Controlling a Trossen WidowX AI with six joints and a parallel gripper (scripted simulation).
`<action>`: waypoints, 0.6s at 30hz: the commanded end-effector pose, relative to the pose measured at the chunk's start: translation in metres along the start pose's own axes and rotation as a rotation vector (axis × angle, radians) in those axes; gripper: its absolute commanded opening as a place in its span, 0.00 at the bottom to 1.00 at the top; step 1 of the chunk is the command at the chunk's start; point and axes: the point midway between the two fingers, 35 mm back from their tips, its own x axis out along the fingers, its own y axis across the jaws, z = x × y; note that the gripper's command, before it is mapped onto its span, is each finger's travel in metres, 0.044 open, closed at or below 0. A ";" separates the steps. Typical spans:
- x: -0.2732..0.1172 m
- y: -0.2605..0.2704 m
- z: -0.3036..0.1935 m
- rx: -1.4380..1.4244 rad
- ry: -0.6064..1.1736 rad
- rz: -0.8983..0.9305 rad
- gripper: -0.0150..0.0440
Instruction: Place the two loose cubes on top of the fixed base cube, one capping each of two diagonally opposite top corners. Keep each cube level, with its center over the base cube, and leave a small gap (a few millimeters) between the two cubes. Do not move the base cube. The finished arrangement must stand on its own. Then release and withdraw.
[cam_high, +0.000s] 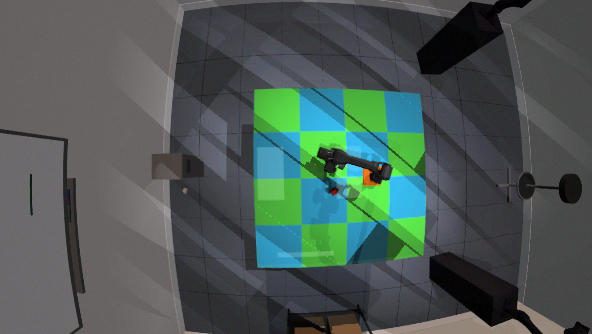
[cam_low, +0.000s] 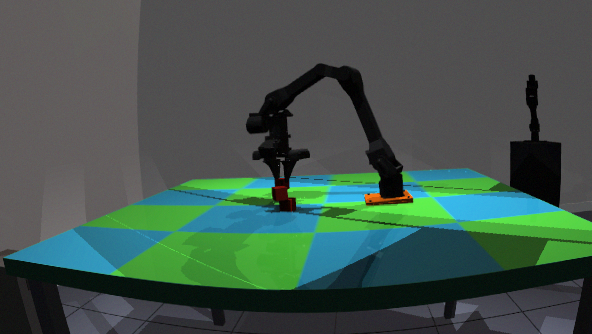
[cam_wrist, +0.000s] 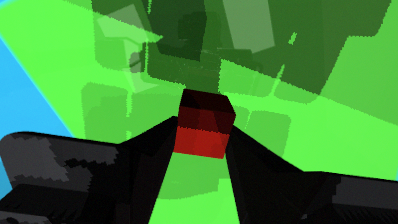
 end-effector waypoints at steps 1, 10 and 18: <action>-0.017 -0.002 0.001 -0.003 -0.006 -0.011 0.43; -0.047 -0.001 0.000 -0.003 -0.006 -0.011 0.43; -0.073 0.002 0.000 -0.003 -0.006 -0.011 0.43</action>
